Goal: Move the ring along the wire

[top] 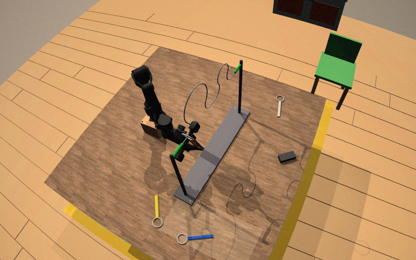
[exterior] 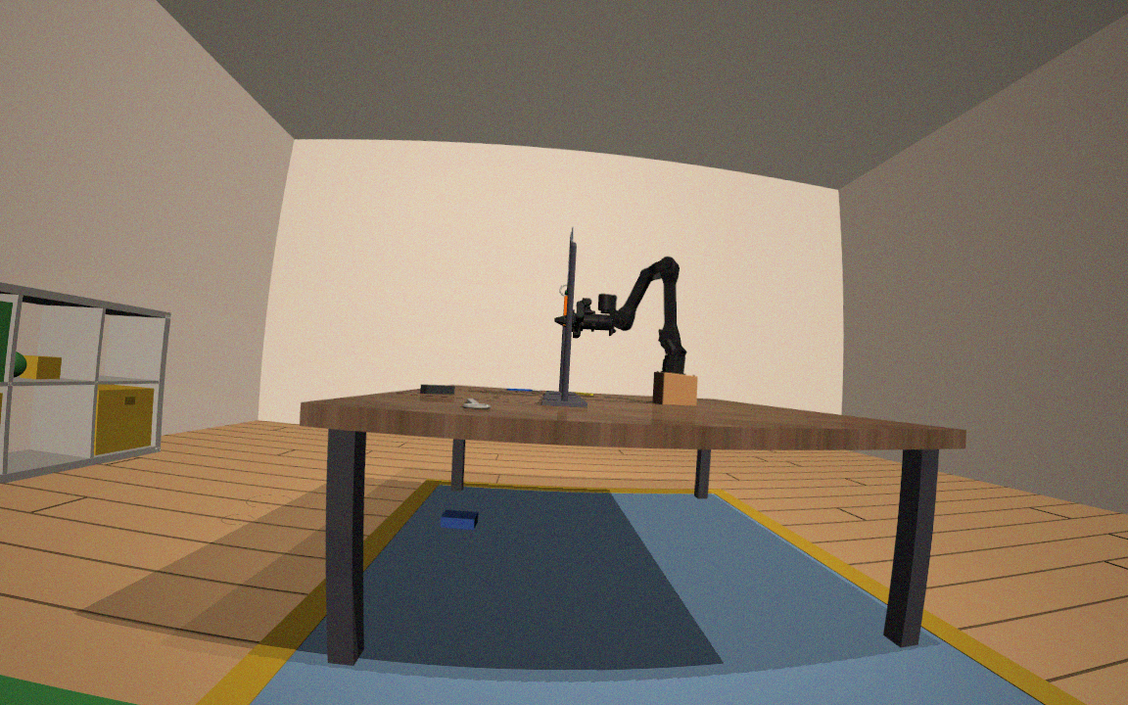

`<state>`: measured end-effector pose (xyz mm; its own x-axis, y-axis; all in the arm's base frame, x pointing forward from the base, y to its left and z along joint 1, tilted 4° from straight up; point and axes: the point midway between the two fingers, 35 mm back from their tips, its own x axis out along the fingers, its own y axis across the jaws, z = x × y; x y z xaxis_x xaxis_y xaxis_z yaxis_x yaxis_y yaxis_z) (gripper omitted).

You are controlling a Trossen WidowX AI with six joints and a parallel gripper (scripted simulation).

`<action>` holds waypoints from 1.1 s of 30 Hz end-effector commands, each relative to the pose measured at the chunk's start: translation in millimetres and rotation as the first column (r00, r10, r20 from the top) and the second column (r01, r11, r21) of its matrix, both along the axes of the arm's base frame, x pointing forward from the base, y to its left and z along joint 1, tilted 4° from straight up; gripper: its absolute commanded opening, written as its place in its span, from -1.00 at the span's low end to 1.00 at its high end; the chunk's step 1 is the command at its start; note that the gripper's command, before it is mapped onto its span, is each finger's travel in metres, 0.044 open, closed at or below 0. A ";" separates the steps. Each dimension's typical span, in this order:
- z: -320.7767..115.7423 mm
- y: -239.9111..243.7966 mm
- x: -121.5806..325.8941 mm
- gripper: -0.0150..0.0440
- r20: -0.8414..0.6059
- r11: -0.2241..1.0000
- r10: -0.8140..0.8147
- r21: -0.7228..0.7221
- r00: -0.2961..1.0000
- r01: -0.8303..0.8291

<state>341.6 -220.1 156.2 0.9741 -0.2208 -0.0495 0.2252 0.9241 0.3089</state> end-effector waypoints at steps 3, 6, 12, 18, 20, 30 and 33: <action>10.6 20.5 4.3 -1.00 0.036 0.992 -0.010 0.125 0.999 0.006; 16.1 30.6 7.1 -1.00 0.052 0.981 -0.016 0.194 0.999 0.006; 25.4 44.9 6.2 -1.00 0.042 0.955 -0.001 0.298 0.999 -0.012; 36.3 59.4 1.3 -1.00 0.015 0.914 0.033 0.404 0.999 -0.036; 38.6 62.0 0.3 -1.00 0.010 0.905 0.041 0.424 0.999 -0.042; 55.3 77.7 -6.6 -1.00 -0.013 0.831 0.100 0.551 0.995 -0.077; 58.5 80.2 -8.0 -1.00 -0.015 0.816 0.111 0.572 0.994 -0.083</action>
<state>334.9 -143.3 203.7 0.9798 -0.0641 -0.1895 0.1878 0.6213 0.7607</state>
